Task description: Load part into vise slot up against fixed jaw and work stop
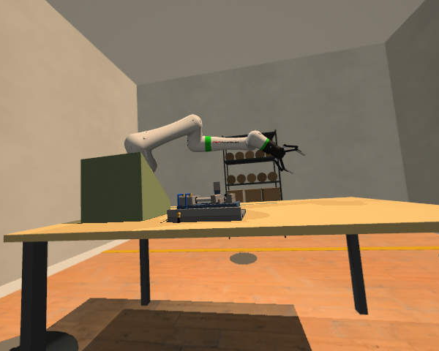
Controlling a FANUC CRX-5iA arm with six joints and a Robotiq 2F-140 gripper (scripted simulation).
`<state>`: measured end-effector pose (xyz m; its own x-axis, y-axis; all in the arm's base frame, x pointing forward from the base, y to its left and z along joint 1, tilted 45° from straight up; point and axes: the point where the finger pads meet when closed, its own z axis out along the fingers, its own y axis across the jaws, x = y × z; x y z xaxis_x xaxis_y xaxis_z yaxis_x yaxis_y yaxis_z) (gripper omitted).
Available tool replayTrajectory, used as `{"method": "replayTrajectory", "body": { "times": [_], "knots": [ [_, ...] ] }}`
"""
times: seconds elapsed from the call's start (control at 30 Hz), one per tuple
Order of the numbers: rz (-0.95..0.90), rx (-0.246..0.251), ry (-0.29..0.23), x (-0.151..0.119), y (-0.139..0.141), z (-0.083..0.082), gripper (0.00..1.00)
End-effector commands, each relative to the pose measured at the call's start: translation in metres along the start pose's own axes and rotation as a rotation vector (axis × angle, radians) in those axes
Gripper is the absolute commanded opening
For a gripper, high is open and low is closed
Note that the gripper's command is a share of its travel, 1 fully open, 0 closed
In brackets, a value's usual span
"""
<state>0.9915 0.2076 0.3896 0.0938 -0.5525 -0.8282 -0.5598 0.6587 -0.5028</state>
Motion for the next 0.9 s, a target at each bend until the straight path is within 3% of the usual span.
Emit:
{"method": "replayTrajectory", "body": {
  "times": [0.0, 0.6, 0.67, 0.73, 0.77, 0.83, 0.87],
  "knots": [
    [0.0, 0.001, 0.0, 0.0, 0.0, 0.0, 1.0],
    [-0.002, -0.007, 0.004, 0.001, 0.001, -0.003, 1.0],
    [-0.014, -0.051, 0.026, 0.009, 0.012, -0.019, 1.0],
    [-0.037, -0.148, 0.07, 0.025, 0.038, -0.058, 1.0],
    [-0.046, -0.188, 0.086, 0.029, 0.046, -0.069, 1.0],
    [-0.051, -0.215, 0.097, 0.035, 0.056, -0.084, 1.0],
    [-0.061, -0.265, 0.114, 0.038, 0.063, -0.093, 1.0]
  ]
}}
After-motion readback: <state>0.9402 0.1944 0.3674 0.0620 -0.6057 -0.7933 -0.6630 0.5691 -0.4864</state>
